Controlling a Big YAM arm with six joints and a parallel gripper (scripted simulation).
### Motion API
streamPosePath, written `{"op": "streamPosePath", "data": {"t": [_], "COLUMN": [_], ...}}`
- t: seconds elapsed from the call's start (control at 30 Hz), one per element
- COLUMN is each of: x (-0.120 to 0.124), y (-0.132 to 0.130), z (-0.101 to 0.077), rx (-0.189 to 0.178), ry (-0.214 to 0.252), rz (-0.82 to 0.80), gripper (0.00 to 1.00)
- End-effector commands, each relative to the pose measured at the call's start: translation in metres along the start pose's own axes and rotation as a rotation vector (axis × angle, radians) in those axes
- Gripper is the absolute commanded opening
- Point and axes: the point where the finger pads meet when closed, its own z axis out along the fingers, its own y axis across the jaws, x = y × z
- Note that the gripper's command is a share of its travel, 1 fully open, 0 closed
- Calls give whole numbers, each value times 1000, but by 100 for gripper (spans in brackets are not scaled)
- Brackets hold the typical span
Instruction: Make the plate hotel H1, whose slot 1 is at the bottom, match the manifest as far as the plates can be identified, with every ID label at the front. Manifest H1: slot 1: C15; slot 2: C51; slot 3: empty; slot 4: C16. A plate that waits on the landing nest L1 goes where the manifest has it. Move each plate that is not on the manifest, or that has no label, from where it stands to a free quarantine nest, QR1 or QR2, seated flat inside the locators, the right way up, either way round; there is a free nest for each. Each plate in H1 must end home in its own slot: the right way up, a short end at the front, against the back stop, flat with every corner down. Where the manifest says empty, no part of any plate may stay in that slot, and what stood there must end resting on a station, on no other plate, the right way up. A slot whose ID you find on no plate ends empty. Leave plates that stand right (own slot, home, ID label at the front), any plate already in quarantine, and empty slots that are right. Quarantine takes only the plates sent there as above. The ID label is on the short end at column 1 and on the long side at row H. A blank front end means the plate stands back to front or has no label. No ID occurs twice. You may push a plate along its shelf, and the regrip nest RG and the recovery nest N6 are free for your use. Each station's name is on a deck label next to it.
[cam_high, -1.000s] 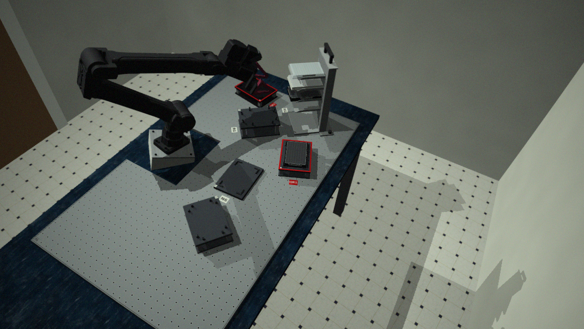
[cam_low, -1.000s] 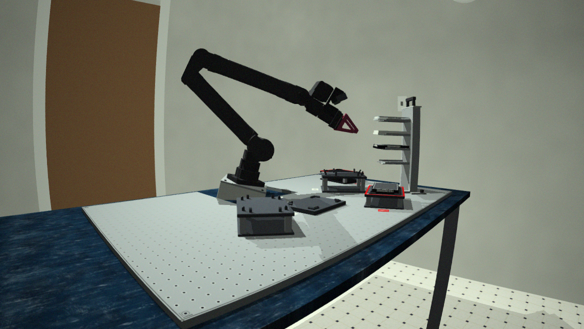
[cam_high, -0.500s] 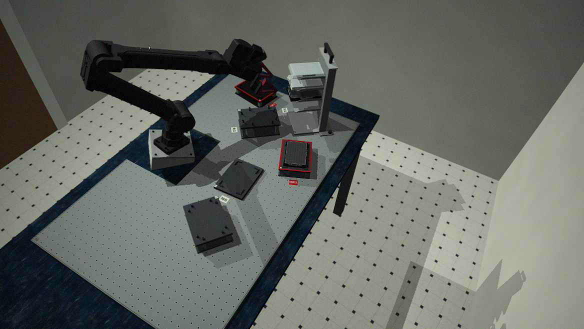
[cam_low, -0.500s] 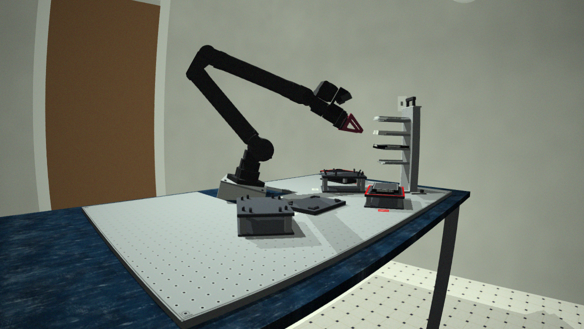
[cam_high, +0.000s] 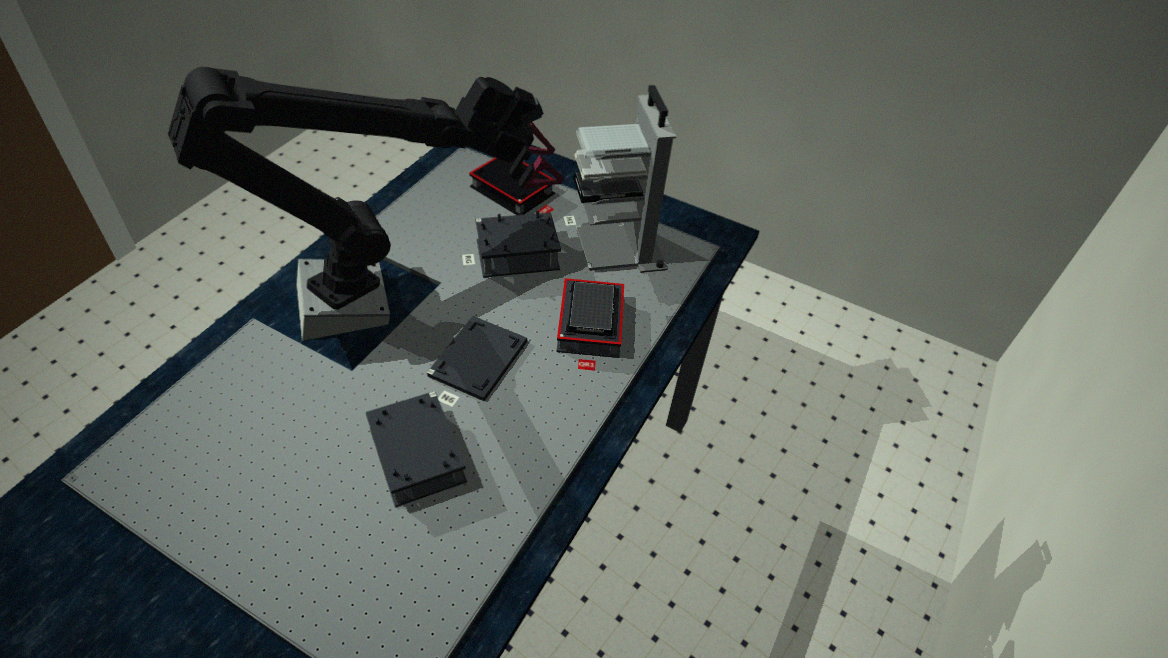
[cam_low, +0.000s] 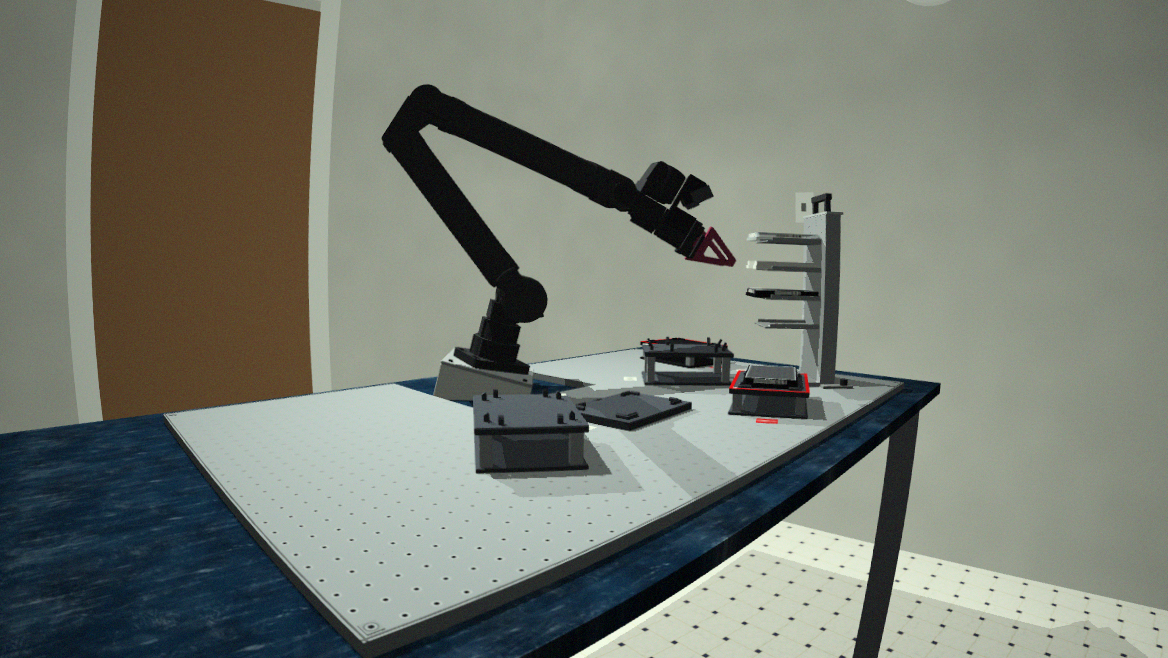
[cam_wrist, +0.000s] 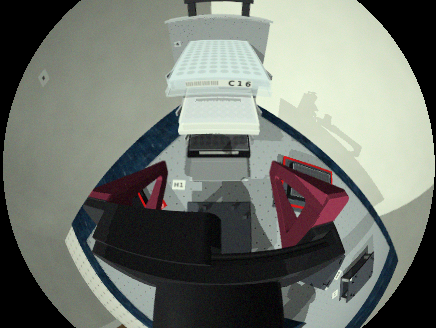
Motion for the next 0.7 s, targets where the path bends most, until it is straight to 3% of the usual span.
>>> {"op": "streamPosePath", "data": {"t": [0.0, 0.13, 0.17, 0.23, 0.67], "x": [-46, -48, -30, -50, -57], "y": [1, 1, 0, 1, 1], "z": [3, 5, 9, 9, 24], "rx": [-1, -1, 2, -1, 0], "ry": [-78, -78, -49, -78, -78], "rz": [16, 16, 10, 15, 14], "gripper": [100, 100, 100, 100, 100]}}
